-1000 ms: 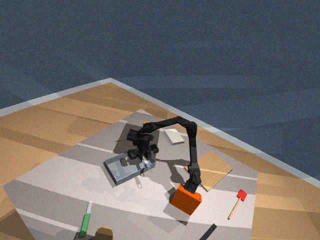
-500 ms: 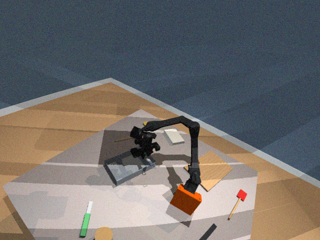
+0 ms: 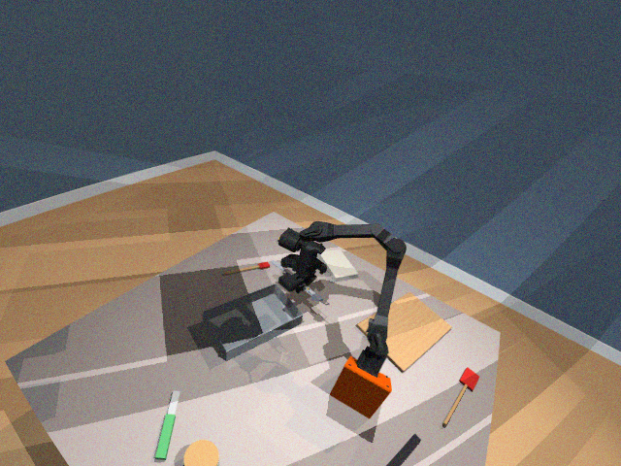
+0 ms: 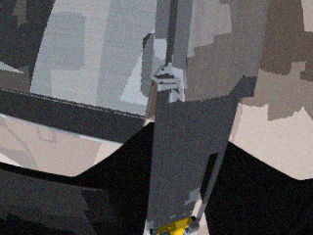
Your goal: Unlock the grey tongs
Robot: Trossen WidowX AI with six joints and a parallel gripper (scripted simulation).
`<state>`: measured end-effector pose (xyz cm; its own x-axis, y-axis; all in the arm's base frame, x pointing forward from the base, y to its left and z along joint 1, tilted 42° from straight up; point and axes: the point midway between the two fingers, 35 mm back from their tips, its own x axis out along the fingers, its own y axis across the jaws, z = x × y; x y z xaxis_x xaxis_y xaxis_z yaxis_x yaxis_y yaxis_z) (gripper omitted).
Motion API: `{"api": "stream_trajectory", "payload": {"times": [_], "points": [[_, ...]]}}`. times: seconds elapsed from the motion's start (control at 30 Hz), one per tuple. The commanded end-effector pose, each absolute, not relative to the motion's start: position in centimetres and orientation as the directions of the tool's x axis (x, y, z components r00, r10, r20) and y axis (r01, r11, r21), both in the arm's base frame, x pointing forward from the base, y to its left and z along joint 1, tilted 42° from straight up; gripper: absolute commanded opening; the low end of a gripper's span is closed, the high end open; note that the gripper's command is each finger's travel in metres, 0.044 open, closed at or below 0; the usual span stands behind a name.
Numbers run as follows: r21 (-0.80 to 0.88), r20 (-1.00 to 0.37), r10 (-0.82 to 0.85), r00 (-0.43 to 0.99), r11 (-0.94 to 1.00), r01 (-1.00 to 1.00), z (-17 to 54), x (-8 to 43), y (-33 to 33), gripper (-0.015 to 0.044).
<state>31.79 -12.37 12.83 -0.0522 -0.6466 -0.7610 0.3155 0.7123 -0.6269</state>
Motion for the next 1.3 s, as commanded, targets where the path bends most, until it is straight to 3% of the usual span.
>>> {"api": "stream_trajectory", "payload": {"times": [0.0, 0.83, 1.27], "points": [[-0.633, -0.764, -0.644, -0.044, 0.733, 0.250, 14.9, 30.6, -13.7, -0.0150], [-0.651, -0.740, -0.672, -0.042, 0.730, -0.210, 25.3, 20.1, -19.3, -0.0150], [-0.607, -0.767, -0.639, -0.060, 0.753, -0.254, 25.4, 17.9, -20.7, -0.0150]]}}
